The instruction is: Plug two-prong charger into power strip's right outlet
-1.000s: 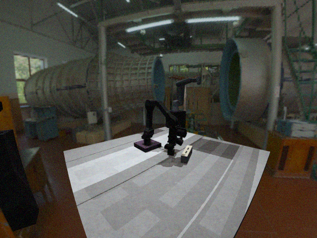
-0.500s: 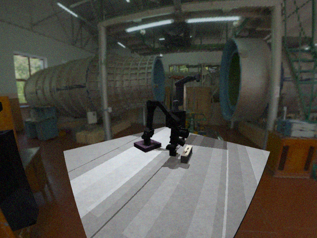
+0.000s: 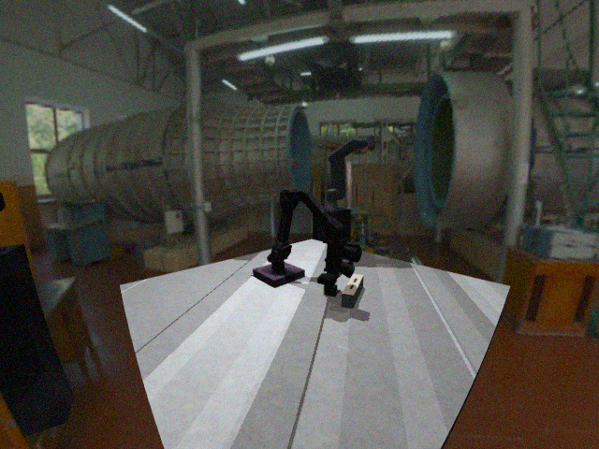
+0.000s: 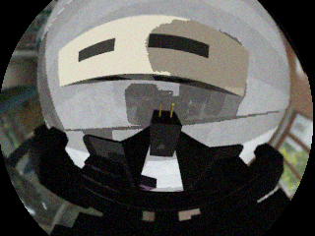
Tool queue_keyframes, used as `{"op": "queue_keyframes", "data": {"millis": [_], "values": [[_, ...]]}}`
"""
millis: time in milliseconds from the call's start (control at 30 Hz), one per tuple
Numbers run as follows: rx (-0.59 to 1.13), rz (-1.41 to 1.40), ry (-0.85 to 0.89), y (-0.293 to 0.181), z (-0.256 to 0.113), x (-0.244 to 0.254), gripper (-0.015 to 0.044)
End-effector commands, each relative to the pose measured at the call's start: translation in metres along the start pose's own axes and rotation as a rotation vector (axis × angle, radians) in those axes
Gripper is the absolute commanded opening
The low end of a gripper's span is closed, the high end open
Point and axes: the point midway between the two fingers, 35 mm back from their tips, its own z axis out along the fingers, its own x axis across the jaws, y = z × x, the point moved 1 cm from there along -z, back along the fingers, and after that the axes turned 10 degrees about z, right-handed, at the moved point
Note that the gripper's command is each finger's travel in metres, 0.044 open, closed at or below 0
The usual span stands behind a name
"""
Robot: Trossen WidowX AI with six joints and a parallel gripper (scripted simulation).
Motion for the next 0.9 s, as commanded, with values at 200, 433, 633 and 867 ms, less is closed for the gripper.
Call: {"op": "queue_keyframes", "data": {"millis": [200,433,633,867], "values": [[-0.006,0.016,0.006,0.013,-0.0011,0.0013,0.0],[-0.006,0.017,0.006,0.0132,-0.0015,0.0015,0.0],[-0.006,0.017,0.006,0.0131,-0.0014,0.0016,0.0],[-0.006,0.017,0.006,0.0134,-0.0014,0.0019,0.0]]}}
